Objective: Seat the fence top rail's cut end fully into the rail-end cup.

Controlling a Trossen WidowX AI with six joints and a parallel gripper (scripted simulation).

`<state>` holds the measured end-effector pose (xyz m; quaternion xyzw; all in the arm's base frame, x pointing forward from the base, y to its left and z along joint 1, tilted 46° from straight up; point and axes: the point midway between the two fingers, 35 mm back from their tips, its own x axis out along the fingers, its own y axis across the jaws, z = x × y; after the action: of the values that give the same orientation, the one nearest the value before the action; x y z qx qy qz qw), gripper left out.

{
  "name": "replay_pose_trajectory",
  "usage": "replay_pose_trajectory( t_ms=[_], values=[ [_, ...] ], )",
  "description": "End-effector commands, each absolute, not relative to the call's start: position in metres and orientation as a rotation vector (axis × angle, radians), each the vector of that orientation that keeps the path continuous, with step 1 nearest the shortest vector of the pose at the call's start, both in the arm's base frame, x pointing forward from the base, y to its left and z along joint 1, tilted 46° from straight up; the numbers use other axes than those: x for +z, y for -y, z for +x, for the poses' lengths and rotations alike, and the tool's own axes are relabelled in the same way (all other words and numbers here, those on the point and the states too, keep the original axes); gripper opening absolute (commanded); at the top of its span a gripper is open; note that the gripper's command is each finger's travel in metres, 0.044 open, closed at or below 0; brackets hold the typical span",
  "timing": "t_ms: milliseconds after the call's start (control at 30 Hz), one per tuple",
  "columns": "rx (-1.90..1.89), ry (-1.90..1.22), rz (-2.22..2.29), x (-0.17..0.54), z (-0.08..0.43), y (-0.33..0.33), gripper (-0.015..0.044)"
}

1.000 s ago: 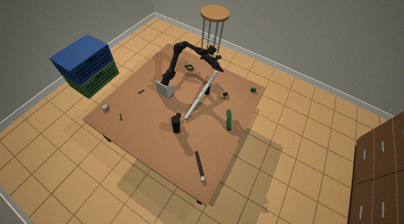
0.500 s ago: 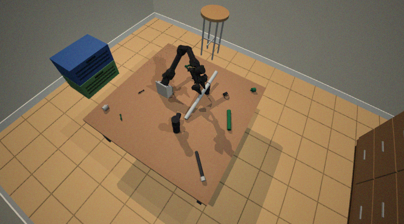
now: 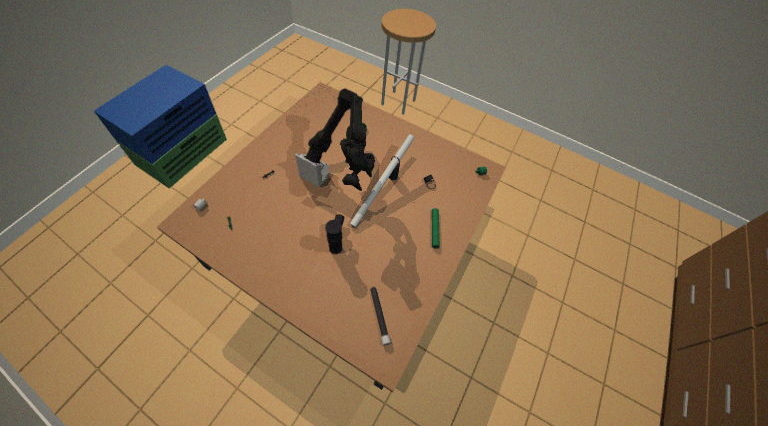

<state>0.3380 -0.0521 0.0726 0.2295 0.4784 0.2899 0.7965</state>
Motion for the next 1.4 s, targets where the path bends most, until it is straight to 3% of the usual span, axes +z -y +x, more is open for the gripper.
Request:
replay_pose_trajectory(
  t_ms=[0,467,833,1367],
  values=[
    [0.73,-0.958,0.324,0.055,0.338,0.072,0.044],
    [1.172,-0.434,-0.498,-0.018,0.326,0.133,0.044],
    [1.277,-0.063,-0.896,-0.058,0.31,0.158,0.044],
    [1.281,-0.04,-0.924,-0.058,0.309,0.158,0.044]
  ],
)
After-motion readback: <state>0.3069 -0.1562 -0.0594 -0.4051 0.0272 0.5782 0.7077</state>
